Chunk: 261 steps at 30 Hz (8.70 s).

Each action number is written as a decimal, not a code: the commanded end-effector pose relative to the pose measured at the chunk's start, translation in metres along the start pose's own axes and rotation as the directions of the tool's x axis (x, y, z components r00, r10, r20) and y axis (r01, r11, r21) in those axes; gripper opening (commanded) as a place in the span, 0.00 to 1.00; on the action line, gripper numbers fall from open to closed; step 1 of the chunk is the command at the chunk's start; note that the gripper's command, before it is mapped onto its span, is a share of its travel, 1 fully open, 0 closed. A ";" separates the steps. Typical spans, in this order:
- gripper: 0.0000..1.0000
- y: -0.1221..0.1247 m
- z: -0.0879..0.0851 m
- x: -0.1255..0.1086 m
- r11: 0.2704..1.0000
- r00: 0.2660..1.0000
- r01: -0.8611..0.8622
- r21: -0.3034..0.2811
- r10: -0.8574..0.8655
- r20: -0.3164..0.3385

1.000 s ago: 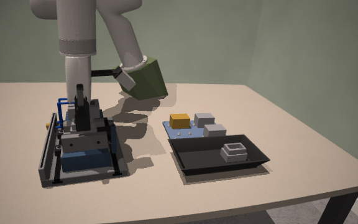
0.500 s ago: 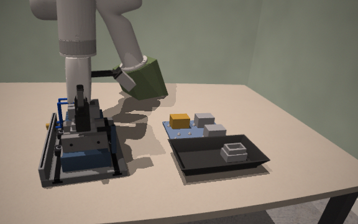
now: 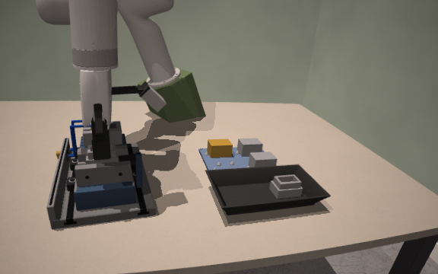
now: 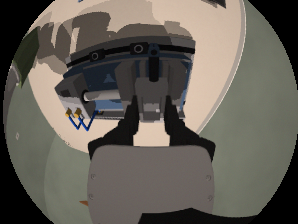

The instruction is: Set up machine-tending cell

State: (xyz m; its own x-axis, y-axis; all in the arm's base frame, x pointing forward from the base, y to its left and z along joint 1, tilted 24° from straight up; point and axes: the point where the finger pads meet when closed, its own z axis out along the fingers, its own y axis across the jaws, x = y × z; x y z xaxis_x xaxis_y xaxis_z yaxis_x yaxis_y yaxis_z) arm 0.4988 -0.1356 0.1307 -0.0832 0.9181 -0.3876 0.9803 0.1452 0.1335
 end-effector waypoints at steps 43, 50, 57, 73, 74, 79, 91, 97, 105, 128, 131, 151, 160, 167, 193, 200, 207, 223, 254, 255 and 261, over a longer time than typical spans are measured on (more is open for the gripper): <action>0.00 0.001 -0.003 -0.001 1.000 1.000 -0.001 -0.004 0.001 0.001; 0.00 0.001 -0.007 -0.001 1.000 1.000 -0.001 -0.004 0.001 0.001; 0.00 0.001 -0.018 -0.001 1.000 1.000 -0.001 -0.004 0.001 0.001; 0.00 0.001 -0.042 -0.001 1.000 1.000 -0.001 -0.004 0.001 0.001; 0.00 0.001 -0.043 0.000 1.000 1.000 -0.001 -0.004 0.001 0.001; 0.00 0.001 -0.047 0.000 1.000 1.000 -0.001 -0.004 0.001 0.001; 0.00 0.005 -0.047 0.005 1.000 1.000 -0.003 -0.004 0.003 0.000; 0.00 0.026 -0.046 0.042 1.000 1.000 -0.019 -0.002 0.019 -0.007; 0.00 0.047 -0.046 0.087 0.999 0.999 -0.037 0.001 0.037 -0.012; 0.00 0.079 -0.047 0.221 0.996 0.996 -0.084 0.001 0.084 -0.007; 0.00 0.080 -0.047 0.233 0.996 0.996 -0.088 0.000 0.088 -0.005; 0.00 0.081 -0.047 0.276 0.995 0.995 -0.102 -0.004 0.102 0.000; 0.00 0.081 -0.047 0.276 0.995 0.995 -0.102 -0.004 0.102 0.000; 0.00 0.081 -0.048 0.276 0.995 0.995 -0.103 -0.004 0.103 0.000; 0.00 0.081 -0.048 0.277 0.995 0.995 -0.103 -0.004 0.103 0.001; 0.00 0.081 -0.048 0.277 0.995 0.995 -0.103 -0.004 0.103 0.001; 0.00 0.081 -0.047 0.277 0.995 0.995 -0.103 -0.004 0.103 0.001; 0.00 0.081 -0.036 0.277 0.995 0.995 -0.103 -0.004 0.103 0.001; 0.00 0.082 0.016 0.277 0.995 0.995 -0.103 -0.004 0.103 0.001; 0.00 0.082 0.018 0.277 0.995 0.995 -0.103 -0.004 0.103 0.001; 0.00 0.082 0.029 0.277 0.995 0.995 -0.103 -0.004 0.103 0.001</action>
State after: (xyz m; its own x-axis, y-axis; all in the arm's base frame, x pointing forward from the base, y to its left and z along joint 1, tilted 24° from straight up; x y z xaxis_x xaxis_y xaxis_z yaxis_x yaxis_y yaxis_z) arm 0.5575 0.1220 0.0146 0.0177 0.9273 -0.3738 0.9839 0.0504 0.1717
